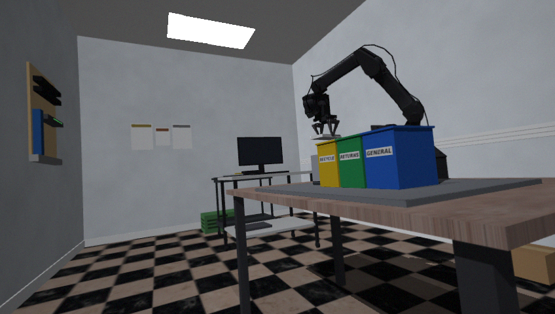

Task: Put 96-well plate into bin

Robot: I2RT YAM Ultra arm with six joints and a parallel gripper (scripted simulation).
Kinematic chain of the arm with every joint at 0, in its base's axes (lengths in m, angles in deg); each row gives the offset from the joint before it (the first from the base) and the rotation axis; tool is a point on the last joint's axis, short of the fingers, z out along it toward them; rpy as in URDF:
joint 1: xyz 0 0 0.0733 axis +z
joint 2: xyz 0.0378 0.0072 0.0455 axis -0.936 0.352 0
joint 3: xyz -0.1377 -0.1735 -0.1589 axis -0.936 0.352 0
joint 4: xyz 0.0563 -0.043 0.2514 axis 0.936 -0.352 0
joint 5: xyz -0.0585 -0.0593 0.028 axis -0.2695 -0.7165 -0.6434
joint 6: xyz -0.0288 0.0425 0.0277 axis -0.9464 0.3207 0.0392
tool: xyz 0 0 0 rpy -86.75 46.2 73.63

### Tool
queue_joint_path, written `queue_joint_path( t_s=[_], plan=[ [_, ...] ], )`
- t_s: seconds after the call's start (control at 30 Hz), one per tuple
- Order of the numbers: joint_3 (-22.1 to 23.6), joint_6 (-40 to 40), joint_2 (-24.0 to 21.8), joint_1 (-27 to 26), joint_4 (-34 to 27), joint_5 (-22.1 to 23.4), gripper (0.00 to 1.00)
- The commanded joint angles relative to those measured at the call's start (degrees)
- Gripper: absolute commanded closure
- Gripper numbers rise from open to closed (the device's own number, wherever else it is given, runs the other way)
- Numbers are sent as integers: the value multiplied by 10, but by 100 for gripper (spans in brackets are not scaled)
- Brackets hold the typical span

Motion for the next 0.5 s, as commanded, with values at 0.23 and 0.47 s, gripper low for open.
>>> queue_joint_path(
  t_s=[0.23, 0.47],
  plan=[
    [-16, -4, -10, -9, -9, 0, 100],
    [19, 43, -20, 6, -1, 8, 100]
  ],
)
